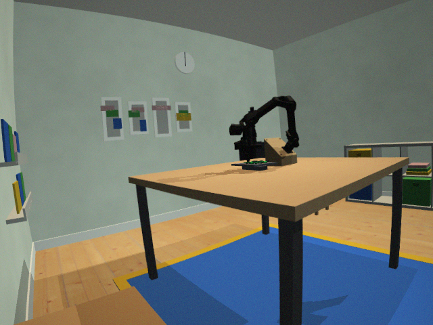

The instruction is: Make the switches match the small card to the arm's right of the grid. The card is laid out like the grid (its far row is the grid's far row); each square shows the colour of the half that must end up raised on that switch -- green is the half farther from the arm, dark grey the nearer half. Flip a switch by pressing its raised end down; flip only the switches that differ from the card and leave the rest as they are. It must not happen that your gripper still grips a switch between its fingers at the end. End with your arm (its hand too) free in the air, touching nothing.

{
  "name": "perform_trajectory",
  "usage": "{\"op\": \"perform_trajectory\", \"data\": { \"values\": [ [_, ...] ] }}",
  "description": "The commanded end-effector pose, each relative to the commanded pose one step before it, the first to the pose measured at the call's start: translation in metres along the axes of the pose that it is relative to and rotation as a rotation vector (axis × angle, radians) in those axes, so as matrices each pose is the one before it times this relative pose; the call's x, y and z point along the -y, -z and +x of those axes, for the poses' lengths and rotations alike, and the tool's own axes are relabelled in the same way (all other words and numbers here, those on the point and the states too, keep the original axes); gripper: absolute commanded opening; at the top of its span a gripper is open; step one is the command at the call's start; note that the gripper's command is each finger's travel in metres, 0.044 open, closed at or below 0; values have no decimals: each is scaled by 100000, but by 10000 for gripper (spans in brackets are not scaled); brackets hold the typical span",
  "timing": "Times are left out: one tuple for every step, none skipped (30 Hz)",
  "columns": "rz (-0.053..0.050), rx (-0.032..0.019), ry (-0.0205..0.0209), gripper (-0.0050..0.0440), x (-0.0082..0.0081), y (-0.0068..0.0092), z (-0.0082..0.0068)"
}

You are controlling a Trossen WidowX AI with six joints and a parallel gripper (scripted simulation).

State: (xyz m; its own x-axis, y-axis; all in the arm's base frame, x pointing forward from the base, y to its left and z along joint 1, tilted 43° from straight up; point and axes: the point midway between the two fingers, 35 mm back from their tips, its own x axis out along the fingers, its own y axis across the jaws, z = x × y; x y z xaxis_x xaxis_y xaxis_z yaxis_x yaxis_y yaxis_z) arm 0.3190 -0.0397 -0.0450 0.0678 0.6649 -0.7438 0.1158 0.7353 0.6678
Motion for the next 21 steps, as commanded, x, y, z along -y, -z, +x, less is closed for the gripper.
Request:
{"op": "perform_trajectory", "data": {
  "values": [
    [532,83,-578,0,-19,3,156],
    [0,0,0,0,0,0,13],
    [0,0,0,0,0,0,13],
    [0,0,0,0,0,0,13],
    [0,0,0,0,0,0,13],
    [-530,-156,582,0,35,-52,-389],
    [89,-306,18,0,39,-98,-763],
    [135,-521,-31,0,40,-112,-1296],
    [0,0,0,0,0,0,0],
    [0,0,0,0,0,0,0],
    [142,-660,-147,0,6,-47,-1642],
    [-543,190,194,0,60,-134,-1351],
    [571,-884,-469,0,-108,184,-692],
    [122,-258,-144,0,-36,58,-349],
    [3,-21,-12,0,-3,5,-54],
    [0,0,0,0,0,0,0],
    [0,0,0,0,0,0,0],
    [0,0,0,0,0,0,0],
    [1,1,4,0,5,161,-9],
    [3,2,10,0,13,485,-22],
    [3,2,10,0,12,815,-22]
  ]
}}
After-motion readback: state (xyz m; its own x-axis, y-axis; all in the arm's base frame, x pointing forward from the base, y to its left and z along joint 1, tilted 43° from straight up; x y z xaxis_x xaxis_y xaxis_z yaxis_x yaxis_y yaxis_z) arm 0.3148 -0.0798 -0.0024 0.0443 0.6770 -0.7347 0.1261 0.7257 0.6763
